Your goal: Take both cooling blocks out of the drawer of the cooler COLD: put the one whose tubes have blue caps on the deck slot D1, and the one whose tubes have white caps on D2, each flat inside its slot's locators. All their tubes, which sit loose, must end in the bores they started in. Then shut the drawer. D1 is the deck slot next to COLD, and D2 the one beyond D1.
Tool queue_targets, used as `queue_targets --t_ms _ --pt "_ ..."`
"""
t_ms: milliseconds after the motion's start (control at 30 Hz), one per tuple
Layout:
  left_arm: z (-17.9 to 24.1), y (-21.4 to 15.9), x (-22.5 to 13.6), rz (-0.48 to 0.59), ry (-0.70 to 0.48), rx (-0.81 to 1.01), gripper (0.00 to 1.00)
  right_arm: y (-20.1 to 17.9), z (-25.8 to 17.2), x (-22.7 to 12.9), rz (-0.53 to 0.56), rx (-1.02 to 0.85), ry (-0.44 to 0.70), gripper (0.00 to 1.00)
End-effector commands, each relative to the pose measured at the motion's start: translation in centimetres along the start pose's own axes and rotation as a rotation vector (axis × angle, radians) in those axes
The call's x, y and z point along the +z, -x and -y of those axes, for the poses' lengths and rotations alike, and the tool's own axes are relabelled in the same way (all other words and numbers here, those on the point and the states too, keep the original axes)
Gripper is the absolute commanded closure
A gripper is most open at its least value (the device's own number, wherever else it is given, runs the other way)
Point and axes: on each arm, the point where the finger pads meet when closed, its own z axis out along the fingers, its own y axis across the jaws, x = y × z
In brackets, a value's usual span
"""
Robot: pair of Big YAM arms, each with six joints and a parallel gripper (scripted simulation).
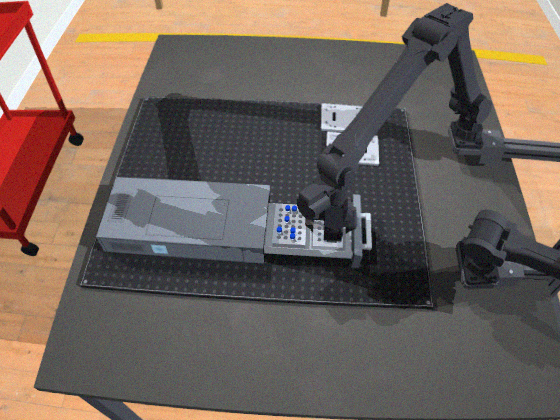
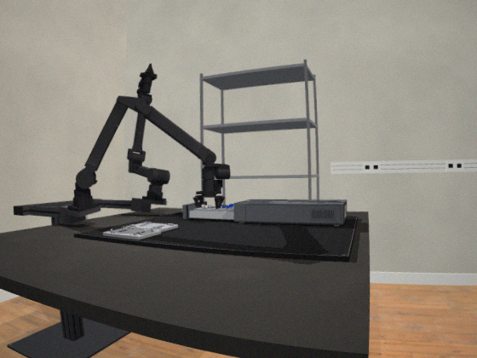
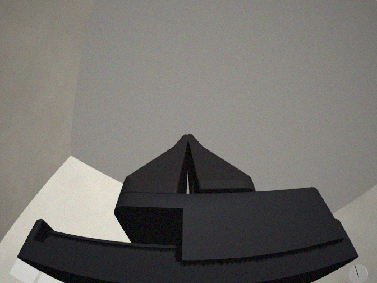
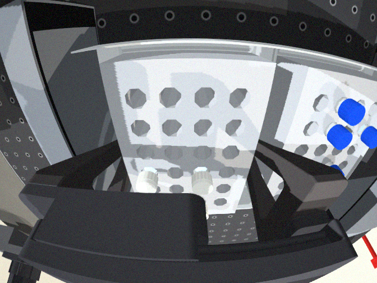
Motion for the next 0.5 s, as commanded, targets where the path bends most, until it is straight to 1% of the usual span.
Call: queue_targets --t_ms 0,200,267,467 --pt "0.24 -2.26 0.81 -0.034 -0.001 0.008 1.00 0.83 1.60 -0.60 0.018 0.001 -0.020 0.37" --pt "0.24 -2.26 0.81 -0.034 -0.001 0.008 1.00 0.83 1.60 -0.60 0.018 0.001 -0.020 0.47" --pt "0.24 -2.26 0.81 -0.034 -0.001 0.008 1.00 0.83 1.60 -0.60 0.018 0.001 -0.020 0.47" --pt "0.24 -2.26 0.81 -0.034 -0.001 0.008 1.00 0.83 1.60 -0.60 0.018 0.001 -0.020 0.57"
